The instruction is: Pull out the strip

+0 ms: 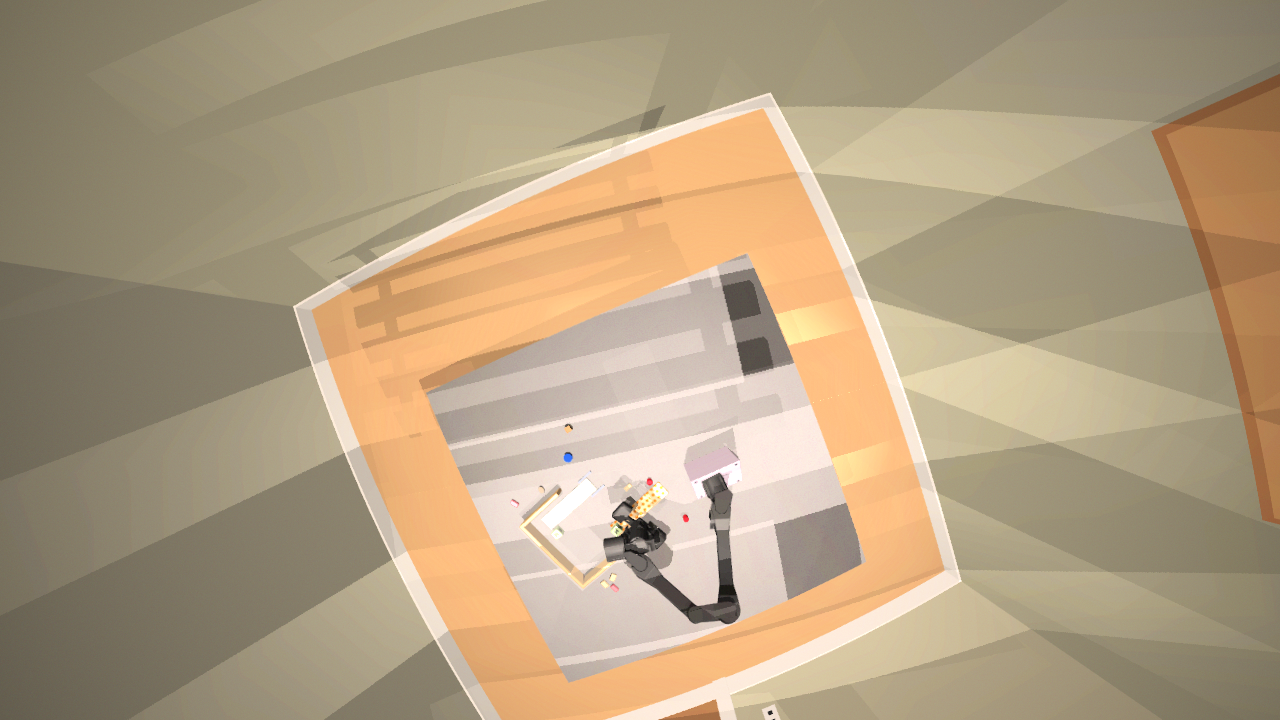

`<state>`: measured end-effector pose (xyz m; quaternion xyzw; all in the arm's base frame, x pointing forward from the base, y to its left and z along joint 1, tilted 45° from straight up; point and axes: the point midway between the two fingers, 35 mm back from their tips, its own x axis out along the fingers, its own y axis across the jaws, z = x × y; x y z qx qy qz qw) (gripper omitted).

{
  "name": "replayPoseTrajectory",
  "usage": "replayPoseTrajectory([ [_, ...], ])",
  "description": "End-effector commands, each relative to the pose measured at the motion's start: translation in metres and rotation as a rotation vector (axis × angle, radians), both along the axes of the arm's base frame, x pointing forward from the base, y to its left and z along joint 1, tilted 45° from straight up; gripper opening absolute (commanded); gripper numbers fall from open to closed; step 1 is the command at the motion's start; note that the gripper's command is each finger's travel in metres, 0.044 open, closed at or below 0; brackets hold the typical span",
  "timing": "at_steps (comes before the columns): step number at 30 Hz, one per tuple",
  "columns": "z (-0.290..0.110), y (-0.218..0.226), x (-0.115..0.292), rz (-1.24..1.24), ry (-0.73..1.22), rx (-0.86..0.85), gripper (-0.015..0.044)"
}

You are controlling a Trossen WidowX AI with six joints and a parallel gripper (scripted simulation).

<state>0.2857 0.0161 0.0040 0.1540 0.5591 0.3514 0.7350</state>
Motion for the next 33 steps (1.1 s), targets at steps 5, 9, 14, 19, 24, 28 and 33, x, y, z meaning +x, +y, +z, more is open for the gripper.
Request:
replayPoseTrajectory([
  [5,0.01,0.0,0.028,-0.004,-0.003,0.005,0.044],
  [9,0.015,-0.001,0.041,-0.004,-0.004,0.005,0.044],
  [14,0.021,-0.001,0.057,-0.004,-0.005,0.005,0.044],
  [19,0.027,-0.001,0.073,-0.004,-0.006,0.005,0.044],
  [24,0.033,-0.002,0.09,-0.004,-0.007,0.005,0.044],
  [28,0.038,-0.002,0.103,-0.004,-0.008,0.005,0.044],
  [33,0.037,-0.001,0.105,-0.004,-0.008,0.005,0.0361],
])
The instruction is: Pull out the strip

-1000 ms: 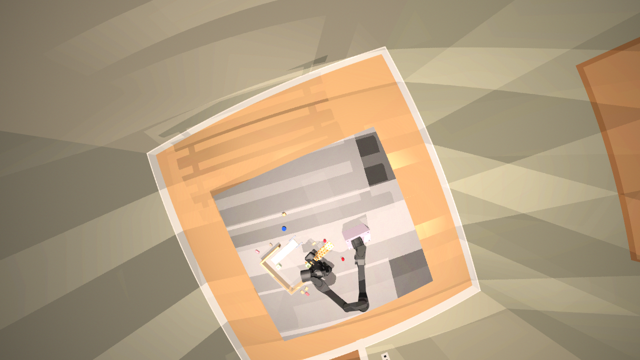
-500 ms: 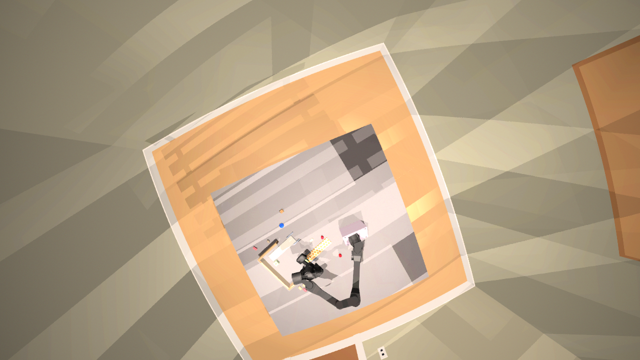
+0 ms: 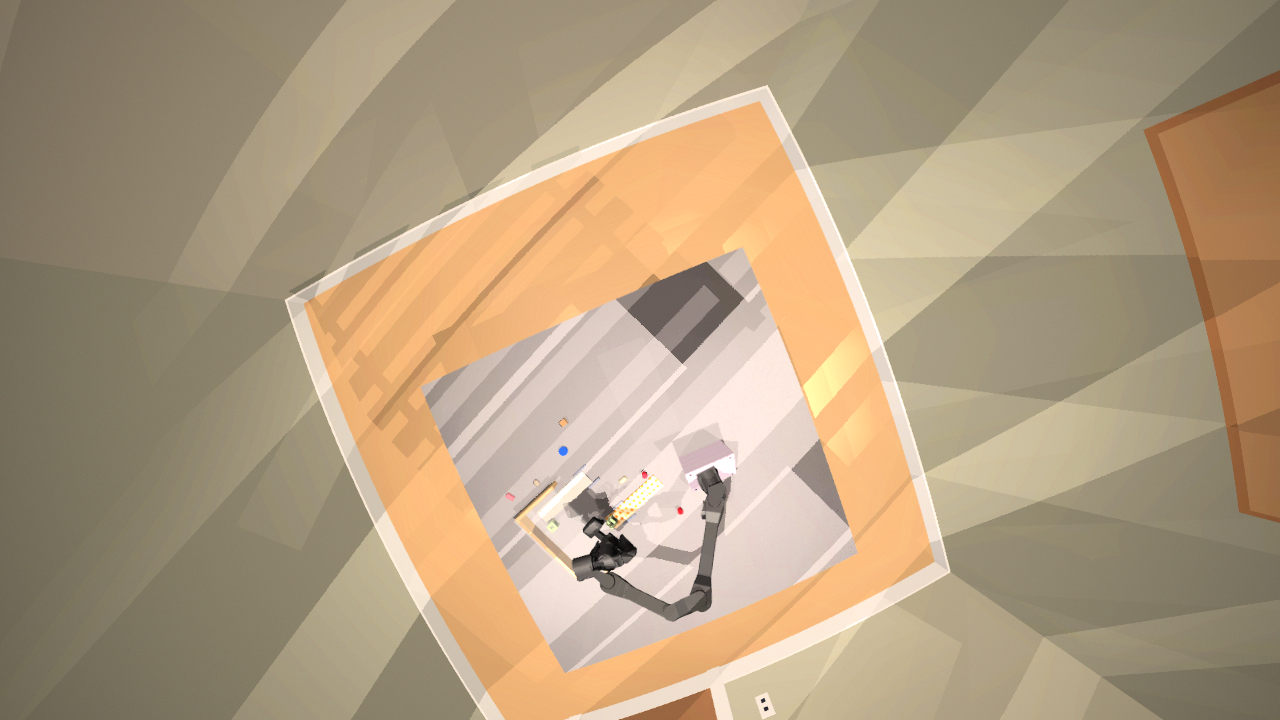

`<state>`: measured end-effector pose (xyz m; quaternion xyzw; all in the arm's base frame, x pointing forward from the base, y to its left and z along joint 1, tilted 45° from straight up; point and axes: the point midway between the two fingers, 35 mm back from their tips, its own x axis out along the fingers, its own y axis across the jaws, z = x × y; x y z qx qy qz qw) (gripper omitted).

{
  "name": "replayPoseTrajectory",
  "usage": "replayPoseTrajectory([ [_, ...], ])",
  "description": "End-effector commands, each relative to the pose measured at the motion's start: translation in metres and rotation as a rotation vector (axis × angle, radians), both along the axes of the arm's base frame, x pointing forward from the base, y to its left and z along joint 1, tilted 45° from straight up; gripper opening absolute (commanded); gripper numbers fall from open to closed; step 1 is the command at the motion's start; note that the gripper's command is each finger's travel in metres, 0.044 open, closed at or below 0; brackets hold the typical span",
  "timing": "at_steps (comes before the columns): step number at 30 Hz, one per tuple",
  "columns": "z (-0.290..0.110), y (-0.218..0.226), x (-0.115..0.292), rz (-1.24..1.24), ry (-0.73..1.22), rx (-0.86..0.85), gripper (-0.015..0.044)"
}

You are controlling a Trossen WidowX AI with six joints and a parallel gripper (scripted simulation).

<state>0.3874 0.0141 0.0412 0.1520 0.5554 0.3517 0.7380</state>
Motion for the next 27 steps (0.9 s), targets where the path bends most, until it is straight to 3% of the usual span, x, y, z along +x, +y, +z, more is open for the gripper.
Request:
replayPoseTrajectory([
  [1,-0.001,0.003,0.003,-0.004,0.003,0.005,0.0335],
  [5,-0.006,0.007,0.004,-0.004,0.003,0.005,0.025],
  [27,-0.031,0.032,0.01,-0.004,0.002,0.007,0.025],
])
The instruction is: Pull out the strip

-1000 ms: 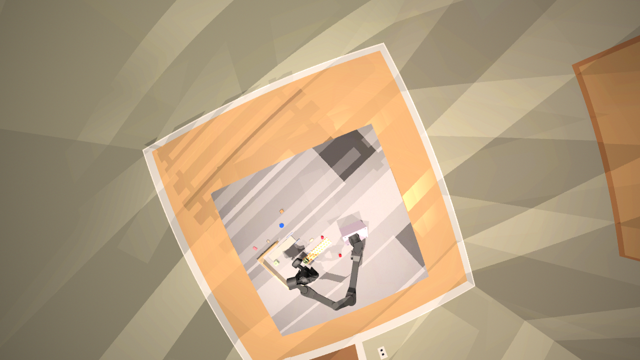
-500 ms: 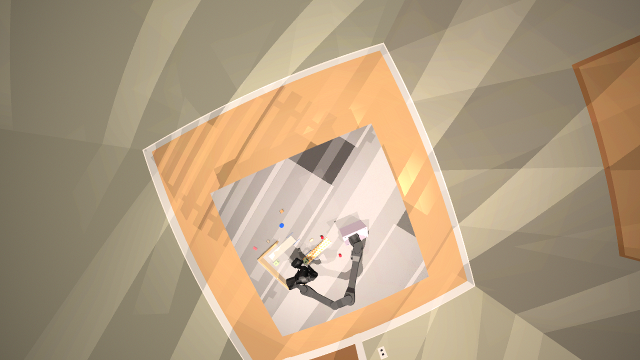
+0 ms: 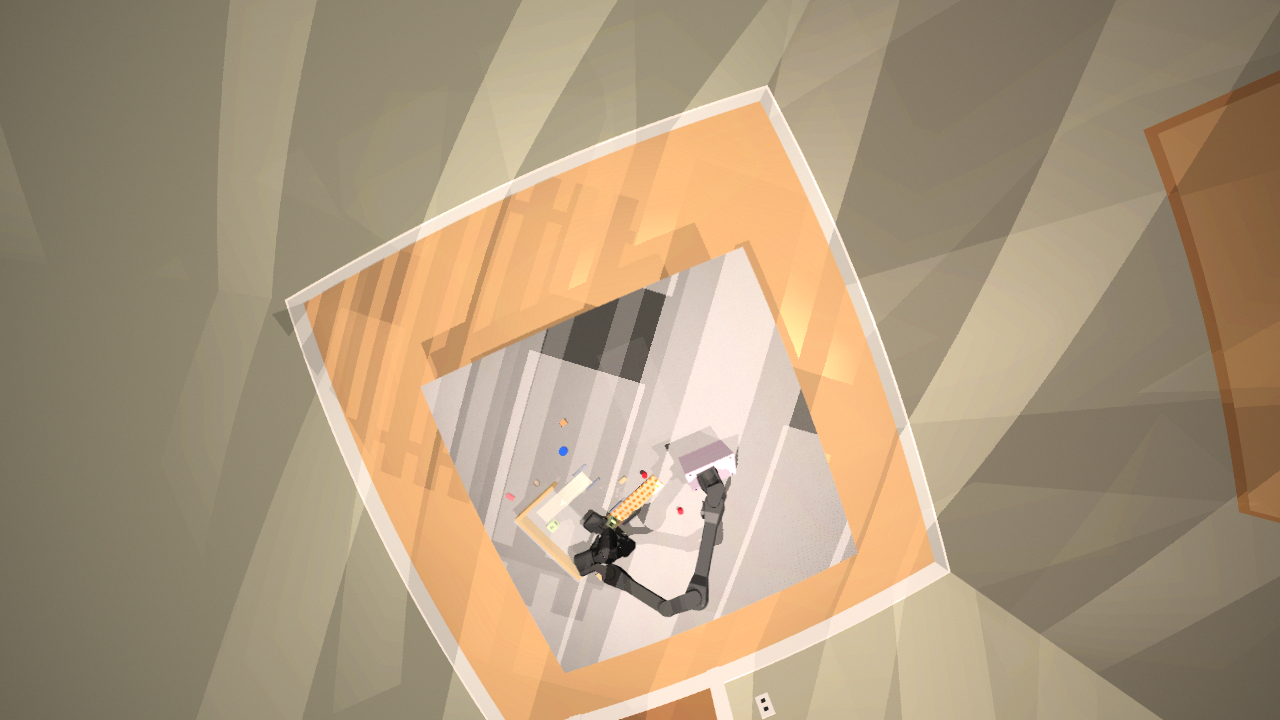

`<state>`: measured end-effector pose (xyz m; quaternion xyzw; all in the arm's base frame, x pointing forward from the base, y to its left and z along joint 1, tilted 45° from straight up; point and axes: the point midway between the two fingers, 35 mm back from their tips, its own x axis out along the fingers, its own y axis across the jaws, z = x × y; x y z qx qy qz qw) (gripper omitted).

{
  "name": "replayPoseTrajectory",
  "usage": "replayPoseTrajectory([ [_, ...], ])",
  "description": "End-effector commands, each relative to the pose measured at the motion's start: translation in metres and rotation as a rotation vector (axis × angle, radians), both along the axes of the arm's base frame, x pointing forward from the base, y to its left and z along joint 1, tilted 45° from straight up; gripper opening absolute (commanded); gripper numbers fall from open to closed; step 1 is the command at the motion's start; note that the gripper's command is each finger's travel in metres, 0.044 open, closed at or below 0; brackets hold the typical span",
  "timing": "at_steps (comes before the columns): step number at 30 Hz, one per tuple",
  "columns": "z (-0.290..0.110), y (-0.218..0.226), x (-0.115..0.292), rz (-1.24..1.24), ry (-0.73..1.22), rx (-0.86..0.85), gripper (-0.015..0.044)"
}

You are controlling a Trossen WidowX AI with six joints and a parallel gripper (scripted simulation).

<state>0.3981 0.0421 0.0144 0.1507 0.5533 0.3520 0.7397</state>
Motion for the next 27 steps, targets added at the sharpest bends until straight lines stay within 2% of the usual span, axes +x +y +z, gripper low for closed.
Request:
replayPoseTrajectory([
  [1,-0.005,0.005,-0.001,-0.004,0.008,0.008,0.025],
  [8,-0.01,0.01,0.0,-0.004,0.008,0.009,0.025],
  [12,-0.008,0.009,0.001,0.001,0.001,0.002,0.0145],
  [19,-0.008,0.009,0.001,0.001,0.001,0.002,0.0098],
  [23,-0.007,0.007,-0.002,0.001,0.002,0.002,0.0],
  [27,-0.001,-0.003,-0.021,0.0,0.005,0.002,0.0],
])
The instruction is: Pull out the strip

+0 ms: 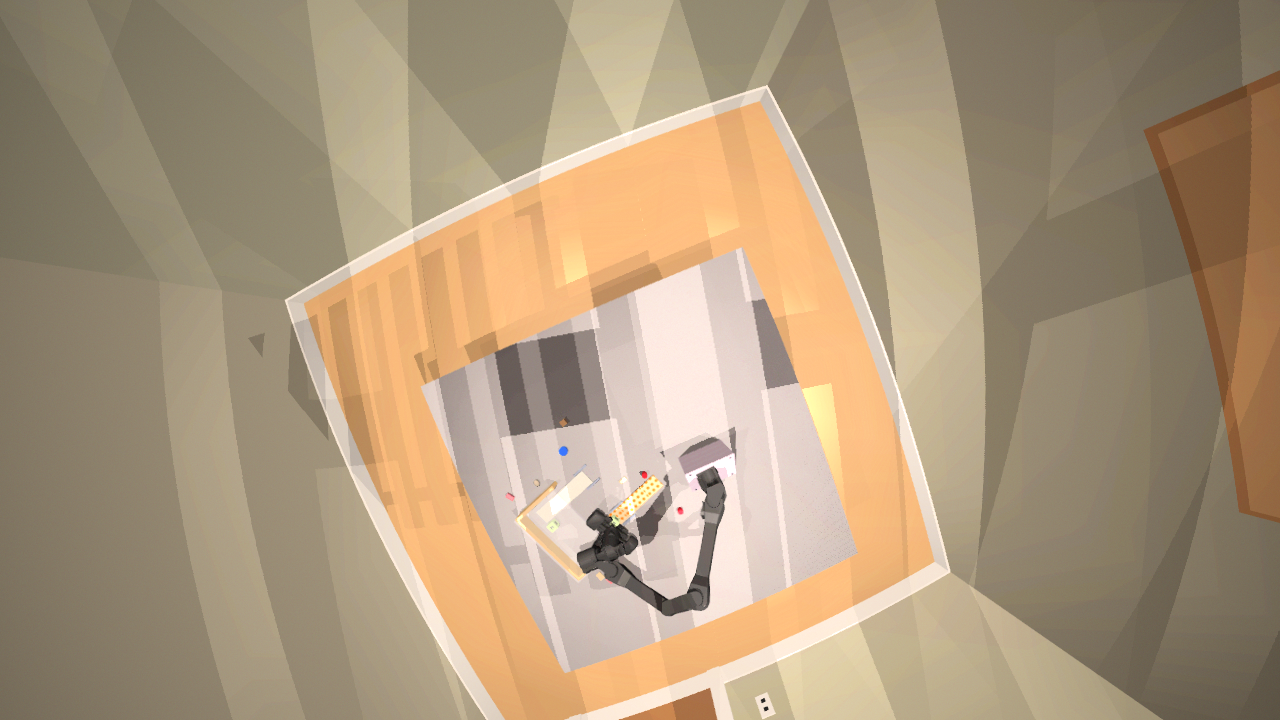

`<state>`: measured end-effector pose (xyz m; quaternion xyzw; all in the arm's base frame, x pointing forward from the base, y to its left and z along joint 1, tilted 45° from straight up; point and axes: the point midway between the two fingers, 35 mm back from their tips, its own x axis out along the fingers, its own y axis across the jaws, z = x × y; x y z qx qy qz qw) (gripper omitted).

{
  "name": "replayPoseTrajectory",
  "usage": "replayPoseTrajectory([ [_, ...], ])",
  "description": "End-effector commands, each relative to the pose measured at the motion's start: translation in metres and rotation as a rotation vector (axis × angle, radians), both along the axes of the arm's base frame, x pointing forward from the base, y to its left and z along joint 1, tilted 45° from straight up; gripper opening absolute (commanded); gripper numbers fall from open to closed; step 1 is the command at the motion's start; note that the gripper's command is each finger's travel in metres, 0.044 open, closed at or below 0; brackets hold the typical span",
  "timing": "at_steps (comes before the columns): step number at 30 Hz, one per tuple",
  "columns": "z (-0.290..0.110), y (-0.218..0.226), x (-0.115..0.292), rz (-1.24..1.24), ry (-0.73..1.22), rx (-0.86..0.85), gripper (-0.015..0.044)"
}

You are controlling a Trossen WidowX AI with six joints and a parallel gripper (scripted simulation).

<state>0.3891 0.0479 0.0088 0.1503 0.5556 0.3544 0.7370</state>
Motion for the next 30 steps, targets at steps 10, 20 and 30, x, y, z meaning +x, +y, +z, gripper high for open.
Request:
replayPoseTrajectory([
  [10,0.016,-0.026,-0.055,-0.01,0.006,0.005,0.0],
  [20,0.012,-0.026,-0.079,-0.01,0.008,0.005,0.0],
  [30,0.033,-0.048,-0.089,-0.01,0.008,0.004,0.0],
])
